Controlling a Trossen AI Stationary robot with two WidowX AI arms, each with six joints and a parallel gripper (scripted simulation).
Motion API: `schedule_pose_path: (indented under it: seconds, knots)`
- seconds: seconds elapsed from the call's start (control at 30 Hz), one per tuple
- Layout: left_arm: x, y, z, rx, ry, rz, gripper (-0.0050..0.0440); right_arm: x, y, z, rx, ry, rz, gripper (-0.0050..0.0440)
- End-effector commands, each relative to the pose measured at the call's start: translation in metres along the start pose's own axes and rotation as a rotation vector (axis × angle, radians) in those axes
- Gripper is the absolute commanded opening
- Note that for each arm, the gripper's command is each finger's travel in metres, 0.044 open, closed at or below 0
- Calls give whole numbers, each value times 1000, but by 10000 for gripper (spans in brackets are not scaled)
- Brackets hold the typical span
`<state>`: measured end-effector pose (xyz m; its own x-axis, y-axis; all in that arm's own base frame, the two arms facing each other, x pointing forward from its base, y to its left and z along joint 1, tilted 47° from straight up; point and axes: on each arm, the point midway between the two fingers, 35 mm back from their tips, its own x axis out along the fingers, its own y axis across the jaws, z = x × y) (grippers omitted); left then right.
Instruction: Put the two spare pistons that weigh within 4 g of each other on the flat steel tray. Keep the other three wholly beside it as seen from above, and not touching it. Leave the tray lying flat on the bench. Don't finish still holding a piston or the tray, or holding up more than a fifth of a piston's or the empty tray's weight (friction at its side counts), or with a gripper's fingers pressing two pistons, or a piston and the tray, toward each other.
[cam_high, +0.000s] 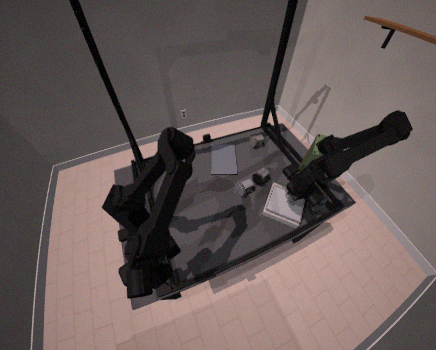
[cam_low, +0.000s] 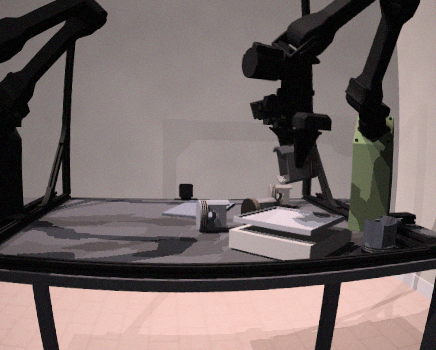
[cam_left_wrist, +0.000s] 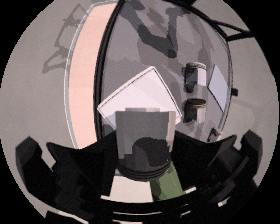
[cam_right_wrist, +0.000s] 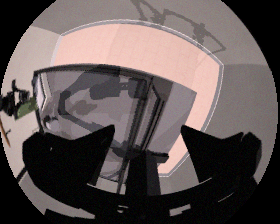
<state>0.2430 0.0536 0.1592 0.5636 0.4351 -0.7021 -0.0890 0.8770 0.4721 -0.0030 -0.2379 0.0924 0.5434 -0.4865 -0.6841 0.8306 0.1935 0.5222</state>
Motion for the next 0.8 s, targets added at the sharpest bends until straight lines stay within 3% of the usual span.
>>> schedule_pose_path:
  seconds: [0.0, 0.77]
  knots:
    - [-2, 1, 1, 105, -15, -19, 158, 0, 1, 0, -1, 0, 4, 440]
    - [-2, 1, 1, 604, -37, -100, 158, 0, 1, 0, -1, 0, 4, 440]
